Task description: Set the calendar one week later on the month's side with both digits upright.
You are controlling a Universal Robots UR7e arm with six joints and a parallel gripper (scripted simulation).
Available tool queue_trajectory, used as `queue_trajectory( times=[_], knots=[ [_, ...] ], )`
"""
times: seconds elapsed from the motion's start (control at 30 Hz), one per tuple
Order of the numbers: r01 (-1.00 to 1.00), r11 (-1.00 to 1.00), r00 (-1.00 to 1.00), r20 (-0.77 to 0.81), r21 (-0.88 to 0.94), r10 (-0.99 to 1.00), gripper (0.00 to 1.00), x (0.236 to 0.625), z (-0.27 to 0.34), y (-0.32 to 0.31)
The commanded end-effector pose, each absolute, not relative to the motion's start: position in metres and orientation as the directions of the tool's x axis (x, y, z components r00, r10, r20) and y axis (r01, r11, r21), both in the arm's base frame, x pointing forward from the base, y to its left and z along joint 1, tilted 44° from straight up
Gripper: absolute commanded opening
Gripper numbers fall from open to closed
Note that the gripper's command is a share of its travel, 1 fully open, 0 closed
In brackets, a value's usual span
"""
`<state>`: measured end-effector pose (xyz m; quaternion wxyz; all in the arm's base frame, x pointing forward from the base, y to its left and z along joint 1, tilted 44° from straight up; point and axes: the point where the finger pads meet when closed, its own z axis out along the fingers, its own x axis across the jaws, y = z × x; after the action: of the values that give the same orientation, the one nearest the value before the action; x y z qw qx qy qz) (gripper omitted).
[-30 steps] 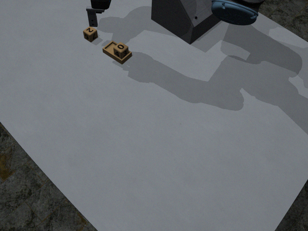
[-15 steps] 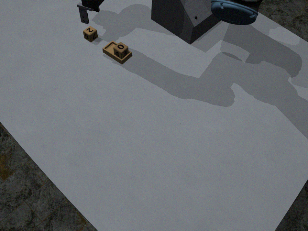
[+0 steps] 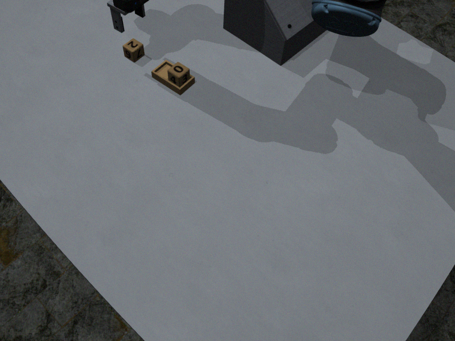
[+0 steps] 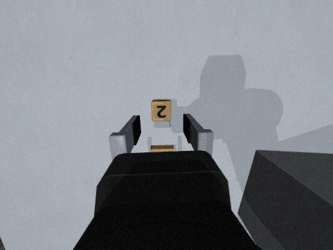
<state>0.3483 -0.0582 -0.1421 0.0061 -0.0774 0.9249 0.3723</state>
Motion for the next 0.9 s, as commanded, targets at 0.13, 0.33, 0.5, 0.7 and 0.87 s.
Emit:
queue_trajectory(
  times=[0.13,0.33,0.5,0.7,0.87],
  knots=[
    [-0.122,0.716,-0.992,-0.052,0.687,-0.118,0.9,0.3484,-0.1433,-0.0606],
    [-0.122,0.716,-0.992,-0.052,0.687,-0.119,0.9,0.3484,-0.1433,-0.0606],
    [-0.122,0.716,-0.992,-0.053,0.687,-0.119,0.9,0.3484,-0.1433,-0.0606],
    [-0.122,0.716,-0.992,-0.053,0.687,-0.119,0.9,0.3484,-0.1433,-0.0606],
    [-0.122,0.716,-0.992,-0.053,0.687,-0.119,0.9,0.3484,-0.1433,-0.0606]
  ],
)
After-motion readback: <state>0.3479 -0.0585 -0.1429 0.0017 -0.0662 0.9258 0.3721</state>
